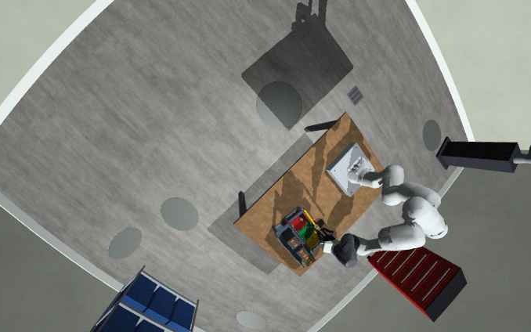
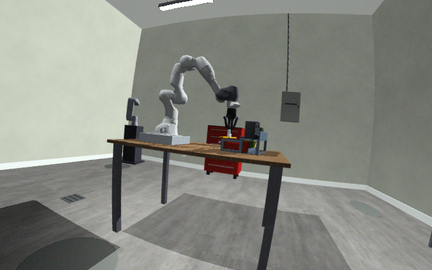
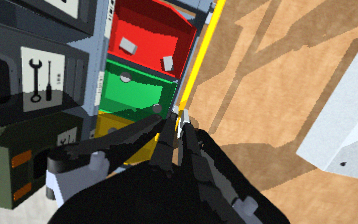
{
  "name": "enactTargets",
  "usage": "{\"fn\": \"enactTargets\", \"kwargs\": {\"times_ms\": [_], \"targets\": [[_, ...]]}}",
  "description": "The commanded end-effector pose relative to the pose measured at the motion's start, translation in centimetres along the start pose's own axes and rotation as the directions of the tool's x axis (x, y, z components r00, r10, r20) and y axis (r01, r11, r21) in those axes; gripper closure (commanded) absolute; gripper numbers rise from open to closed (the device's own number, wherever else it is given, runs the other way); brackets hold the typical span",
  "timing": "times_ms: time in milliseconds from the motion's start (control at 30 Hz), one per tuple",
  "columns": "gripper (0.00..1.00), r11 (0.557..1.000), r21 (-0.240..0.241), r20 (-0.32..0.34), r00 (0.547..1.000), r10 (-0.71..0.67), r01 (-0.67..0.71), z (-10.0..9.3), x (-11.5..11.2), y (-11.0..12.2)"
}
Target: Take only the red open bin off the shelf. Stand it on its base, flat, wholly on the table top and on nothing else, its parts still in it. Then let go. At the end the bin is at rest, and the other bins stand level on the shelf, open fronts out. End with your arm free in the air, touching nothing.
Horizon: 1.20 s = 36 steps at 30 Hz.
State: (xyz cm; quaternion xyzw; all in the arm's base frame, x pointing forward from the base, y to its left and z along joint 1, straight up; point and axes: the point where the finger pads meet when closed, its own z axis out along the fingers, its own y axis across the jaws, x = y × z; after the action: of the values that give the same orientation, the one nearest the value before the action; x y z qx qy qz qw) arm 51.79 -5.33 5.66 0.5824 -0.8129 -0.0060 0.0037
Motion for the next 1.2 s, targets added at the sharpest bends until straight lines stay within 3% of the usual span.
{"fn": "enactTargets", "kwargs": {"times_ms": [0,100,267,667,833,1167], "targets": [[1.0,1.0,0.009,0.002,1.0,-0.003,0.003,-0.2,-0.1,-0.4],[1.0,1.0,0.009,0.002,1.0,-0.003,0.003,-0.2,-0.1,-0.4],[1.0,1.0,0.009,0.002,1.0,-0.003,0.003,-0.1,-0.1,3.7],[1.0,1.0,0.009,0.002,1.0,-0.003,0.003,-0.1,-0.1,3.7],[1.0,1.0,0.009,0.002,1.0,-0.003,0.003,0.1,0.0,8.0],[1.0,1.0,0.009,0.002,1.0,-0.003,0.003,0.1,0.0,8.0]]}}
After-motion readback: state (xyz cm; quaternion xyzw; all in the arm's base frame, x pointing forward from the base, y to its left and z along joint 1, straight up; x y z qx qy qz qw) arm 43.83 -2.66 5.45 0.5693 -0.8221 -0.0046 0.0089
